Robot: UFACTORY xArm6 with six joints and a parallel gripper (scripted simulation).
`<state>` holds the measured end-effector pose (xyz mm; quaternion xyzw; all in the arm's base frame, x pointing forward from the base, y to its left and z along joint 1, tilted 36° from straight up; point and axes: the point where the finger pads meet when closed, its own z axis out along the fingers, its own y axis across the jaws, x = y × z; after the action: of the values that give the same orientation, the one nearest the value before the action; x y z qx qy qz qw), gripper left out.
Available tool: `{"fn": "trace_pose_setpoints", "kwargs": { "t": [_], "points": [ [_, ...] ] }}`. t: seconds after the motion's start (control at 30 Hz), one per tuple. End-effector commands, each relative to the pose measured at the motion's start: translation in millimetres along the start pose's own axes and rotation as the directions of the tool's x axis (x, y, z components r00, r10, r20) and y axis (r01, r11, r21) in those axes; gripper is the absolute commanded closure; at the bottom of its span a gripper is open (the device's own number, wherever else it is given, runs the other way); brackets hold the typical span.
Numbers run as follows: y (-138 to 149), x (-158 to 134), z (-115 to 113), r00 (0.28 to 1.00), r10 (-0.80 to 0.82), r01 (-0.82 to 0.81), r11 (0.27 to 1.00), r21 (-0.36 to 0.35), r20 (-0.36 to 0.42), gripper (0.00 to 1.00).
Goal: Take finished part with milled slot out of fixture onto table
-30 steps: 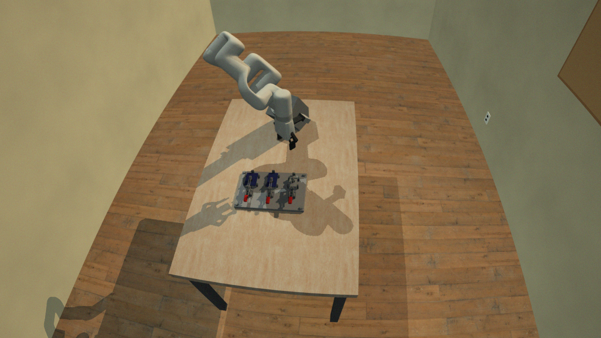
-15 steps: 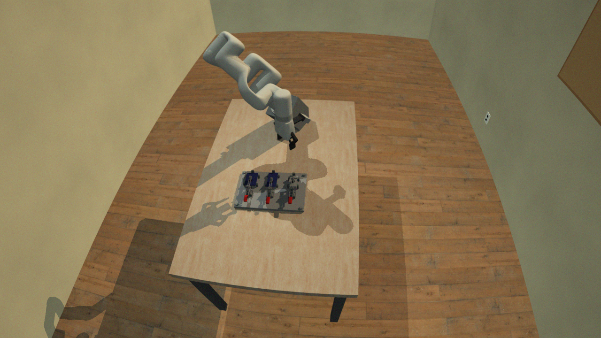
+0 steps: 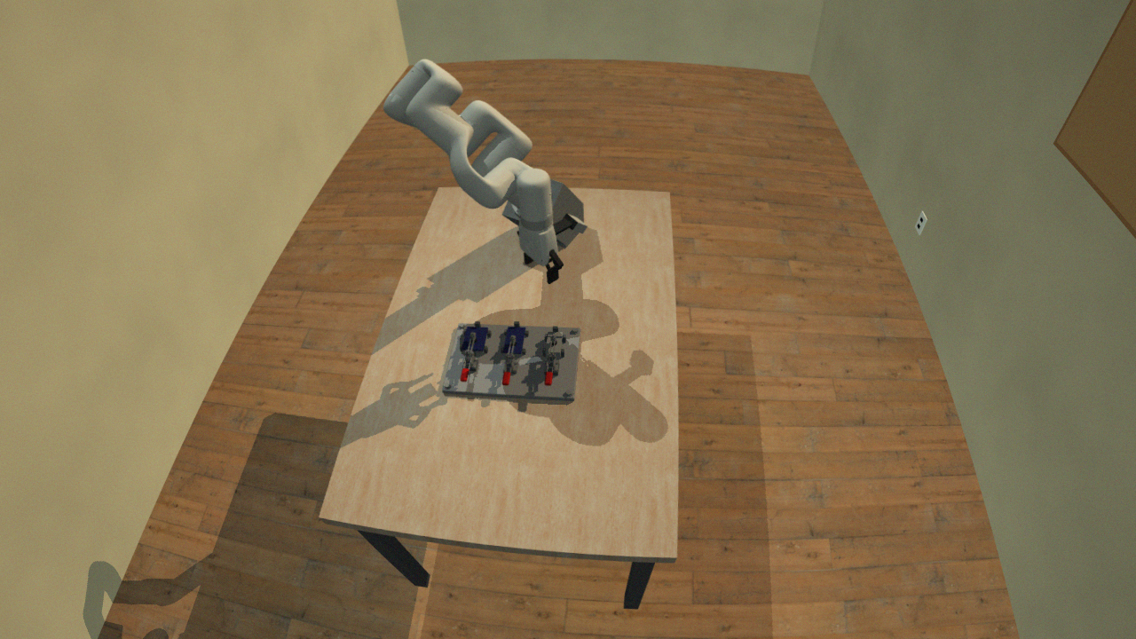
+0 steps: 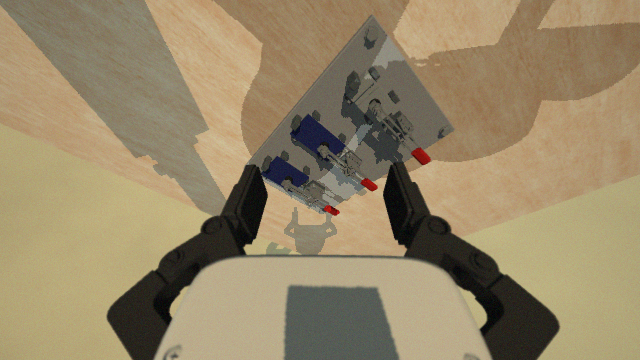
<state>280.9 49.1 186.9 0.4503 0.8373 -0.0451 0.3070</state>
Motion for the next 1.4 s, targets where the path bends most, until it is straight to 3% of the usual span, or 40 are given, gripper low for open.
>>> {"fn": "trace_pose_setpoints", "kwargs": {
  "t": [0.0, 0.43, 0.57, 1.07, 1.17, 1.37],
  "points": [
    [1, 0, -1, 1.000, 0.001, -0.001, 1.000, -0.002, 0.000, 0.00],
    [4, -2, 0, 0.992, 0.123, -0.123, 0.992, -0.003, 0.001, 0.00],
    [9, -5, 1, 0.957, 0.289, -0.289, 0.957, -0.003, 0.001, 0.00],
    [9, -5, 1, 0.957, 0.290, -0.290, 0.957, -0.003, 0.001, 0.00],
    [14, -7, 2, 0.893, 0.451, -0.451, 0.893, -0.004, 0.002, 0.00],
    [14, -7, 2, 0.891, 0.454, -0.454, 0.891, -0.004, 0.002, 0.00]
  ]
}}
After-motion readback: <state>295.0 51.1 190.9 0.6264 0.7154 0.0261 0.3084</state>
